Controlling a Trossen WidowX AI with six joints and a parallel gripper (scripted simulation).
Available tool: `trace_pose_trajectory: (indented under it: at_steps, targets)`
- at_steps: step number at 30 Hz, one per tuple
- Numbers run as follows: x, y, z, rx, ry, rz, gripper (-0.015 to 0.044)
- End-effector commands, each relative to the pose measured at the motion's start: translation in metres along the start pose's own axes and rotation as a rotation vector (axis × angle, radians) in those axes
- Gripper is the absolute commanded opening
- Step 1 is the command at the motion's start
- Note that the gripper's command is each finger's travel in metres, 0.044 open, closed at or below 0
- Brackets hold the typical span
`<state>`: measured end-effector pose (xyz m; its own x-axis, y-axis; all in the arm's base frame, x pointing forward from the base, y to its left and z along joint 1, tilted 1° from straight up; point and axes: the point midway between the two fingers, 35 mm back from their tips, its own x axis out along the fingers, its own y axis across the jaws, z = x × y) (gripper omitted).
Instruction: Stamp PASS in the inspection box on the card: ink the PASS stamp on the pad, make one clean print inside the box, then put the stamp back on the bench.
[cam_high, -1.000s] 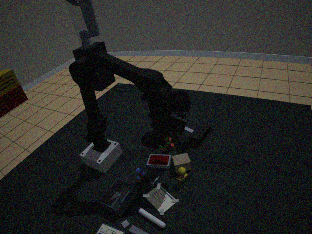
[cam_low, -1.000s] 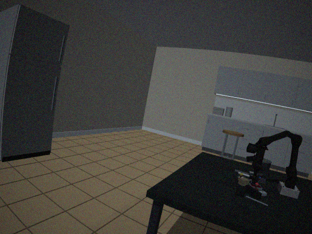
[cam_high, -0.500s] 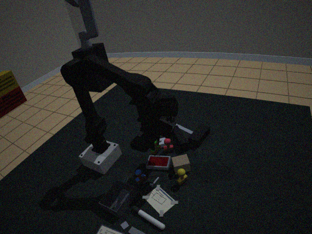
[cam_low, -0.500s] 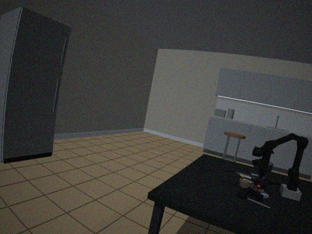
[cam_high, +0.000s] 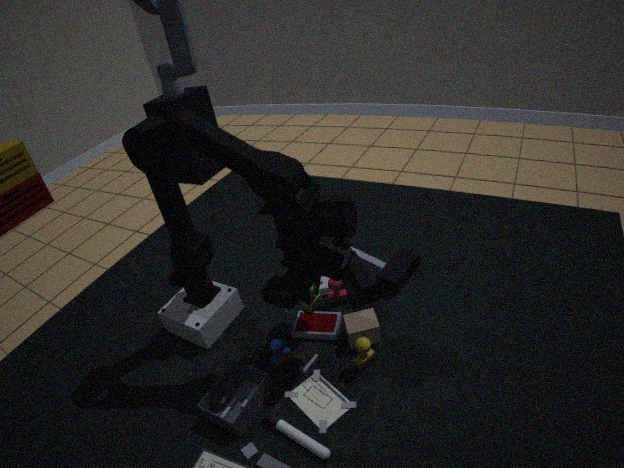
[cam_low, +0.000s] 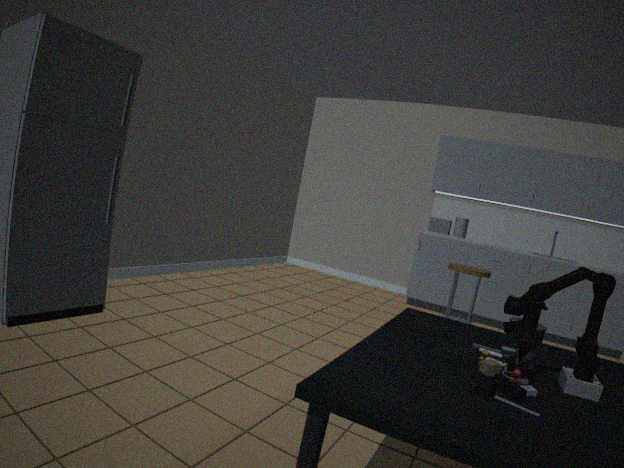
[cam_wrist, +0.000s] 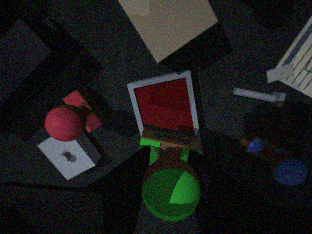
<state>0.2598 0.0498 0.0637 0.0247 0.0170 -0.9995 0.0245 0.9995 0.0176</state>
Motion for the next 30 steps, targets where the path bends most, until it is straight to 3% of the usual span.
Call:
trace_pose_trajectory:
  at_steps: [1,30]
  targets:
    - [0.004,0.0,-0.001,-0.003,0.002,-0.001,0.0]
    - [0.023,0.0,0.0,-0.002,0.002,-0.001,0.0]
